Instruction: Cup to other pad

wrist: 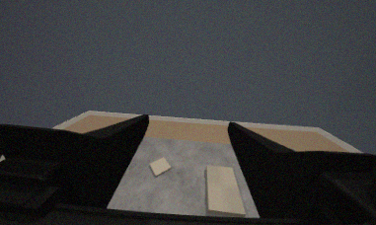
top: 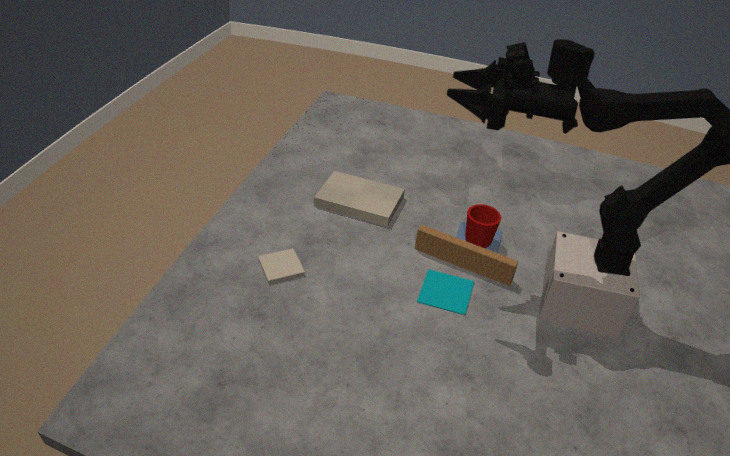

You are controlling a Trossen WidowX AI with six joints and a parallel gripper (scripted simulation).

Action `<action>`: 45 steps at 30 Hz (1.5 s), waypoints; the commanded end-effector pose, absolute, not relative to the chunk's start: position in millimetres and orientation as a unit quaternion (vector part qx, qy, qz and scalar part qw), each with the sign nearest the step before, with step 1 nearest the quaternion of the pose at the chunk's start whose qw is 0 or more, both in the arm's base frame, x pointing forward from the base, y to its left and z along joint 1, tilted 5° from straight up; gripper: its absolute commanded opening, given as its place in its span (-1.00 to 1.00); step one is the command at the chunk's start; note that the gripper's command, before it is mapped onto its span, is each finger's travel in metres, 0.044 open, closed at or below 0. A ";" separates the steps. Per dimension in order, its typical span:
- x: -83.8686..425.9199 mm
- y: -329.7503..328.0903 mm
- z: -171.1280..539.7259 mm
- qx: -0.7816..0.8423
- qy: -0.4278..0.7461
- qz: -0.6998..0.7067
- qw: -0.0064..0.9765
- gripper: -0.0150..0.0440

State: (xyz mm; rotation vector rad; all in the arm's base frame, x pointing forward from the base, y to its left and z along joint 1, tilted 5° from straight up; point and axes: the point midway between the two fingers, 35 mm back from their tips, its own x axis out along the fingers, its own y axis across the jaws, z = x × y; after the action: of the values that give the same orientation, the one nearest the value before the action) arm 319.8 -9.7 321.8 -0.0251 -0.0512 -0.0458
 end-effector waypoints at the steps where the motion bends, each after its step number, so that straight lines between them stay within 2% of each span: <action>1: 321.6 -11.3 317.5 -0.021 -0.016 -0.025 0.999 0.78; 5: 338.6 -44.0 230.4 -0.176 0.189 -0.038 0.965 0.42; 10: 316.7 -77.8 136.7 -0.305 0.411 0.036 0.858 0.01; 17: 240.3 -100.8 53.0 -0.359 0.610 0.258 0.658 0.01; 45: 236.6 -112.1 24.0 -0.357 0.620 0.285 0.638 0.01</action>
State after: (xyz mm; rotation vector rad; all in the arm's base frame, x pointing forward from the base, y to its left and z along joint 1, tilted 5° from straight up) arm 237.4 -111.6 29.3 -0.8098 1.4125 0.6454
